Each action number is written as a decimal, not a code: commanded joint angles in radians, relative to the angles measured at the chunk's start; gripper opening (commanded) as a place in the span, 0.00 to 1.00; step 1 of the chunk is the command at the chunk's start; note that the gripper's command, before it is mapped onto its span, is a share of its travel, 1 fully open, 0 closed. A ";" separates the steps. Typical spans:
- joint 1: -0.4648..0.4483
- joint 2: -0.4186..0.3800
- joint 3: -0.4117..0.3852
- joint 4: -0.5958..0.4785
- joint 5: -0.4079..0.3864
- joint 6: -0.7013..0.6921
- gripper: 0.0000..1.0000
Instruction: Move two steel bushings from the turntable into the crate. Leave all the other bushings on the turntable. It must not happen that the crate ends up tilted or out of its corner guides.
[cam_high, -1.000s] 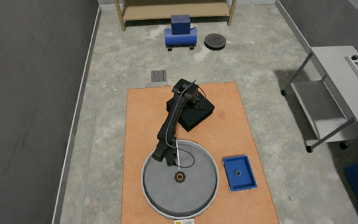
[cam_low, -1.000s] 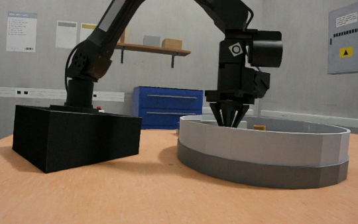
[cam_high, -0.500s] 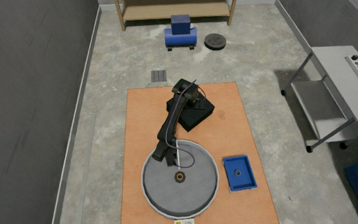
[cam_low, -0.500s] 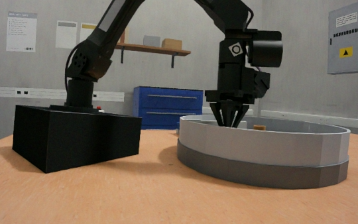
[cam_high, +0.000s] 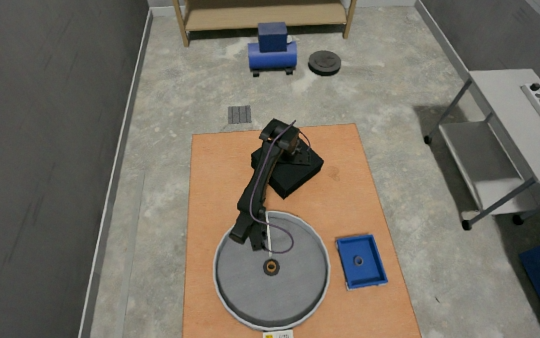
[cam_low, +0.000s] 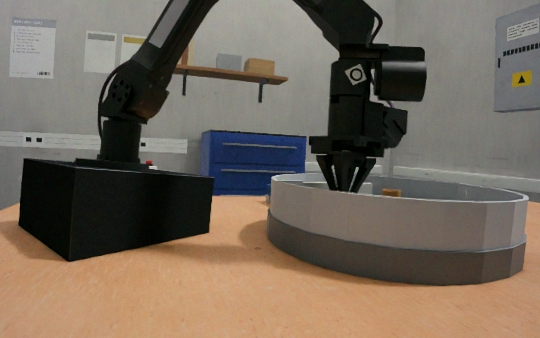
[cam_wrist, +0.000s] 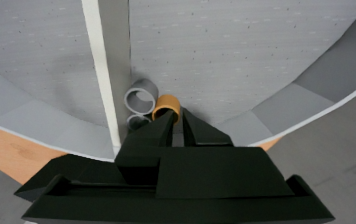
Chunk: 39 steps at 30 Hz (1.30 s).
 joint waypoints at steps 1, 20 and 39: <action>-0.014 -0.014 0.012 0.010 -0.018 0.004 0.12; -0.010 -0.005 0.012 0.015 -0.018 0.004 0.00; -0.010 -0.005 0.012 0.015 -0.018 0.004 0.00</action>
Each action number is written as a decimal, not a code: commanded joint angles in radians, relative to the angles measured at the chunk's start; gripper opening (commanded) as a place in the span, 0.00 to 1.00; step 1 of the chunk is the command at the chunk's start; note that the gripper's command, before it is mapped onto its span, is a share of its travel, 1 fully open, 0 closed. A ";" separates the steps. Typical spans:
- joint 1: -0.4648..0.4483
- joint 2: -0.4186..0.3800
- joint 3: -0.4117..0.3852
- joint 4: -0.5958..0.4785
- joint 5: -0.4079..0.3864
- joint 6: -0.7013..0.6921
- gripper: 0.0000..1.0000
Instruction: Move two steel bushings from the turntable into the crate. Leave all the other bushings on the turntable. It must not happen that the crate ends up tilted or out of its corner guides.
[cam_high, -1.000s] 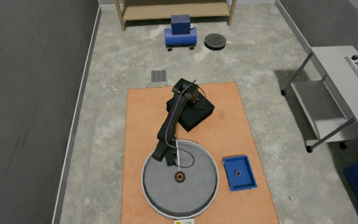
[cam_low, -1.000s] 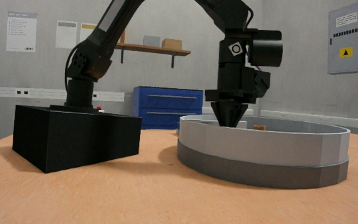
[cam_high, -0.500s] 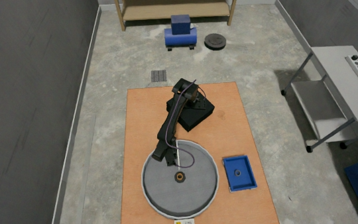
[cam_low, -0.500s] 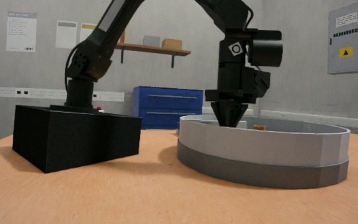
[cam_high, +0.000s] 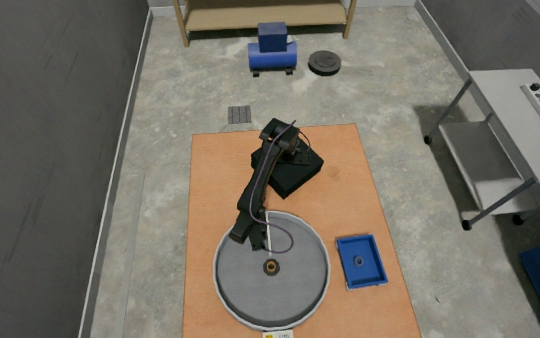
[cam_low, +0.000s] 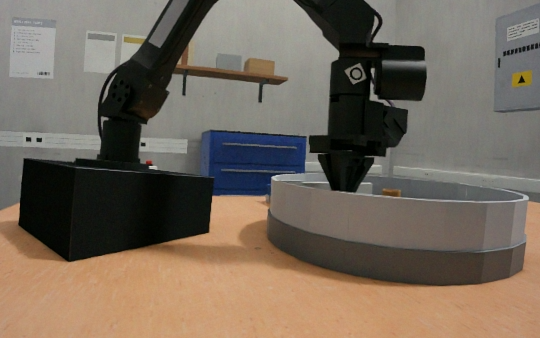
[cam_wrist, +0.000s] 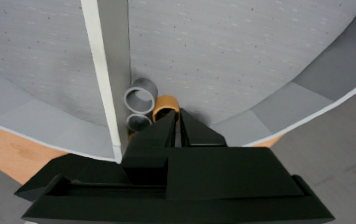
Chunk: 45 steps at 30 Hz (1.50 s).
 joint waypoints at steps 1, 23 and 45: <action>-0.007 -0.003 0.012 0.016 -0.018 0.004 0.00; -0.021 -0.103 0.102 -0.163 -0.018 -0.015 0.00; -0.028 -0.135 0.187 -0.285 -0.018 -0.020 0.00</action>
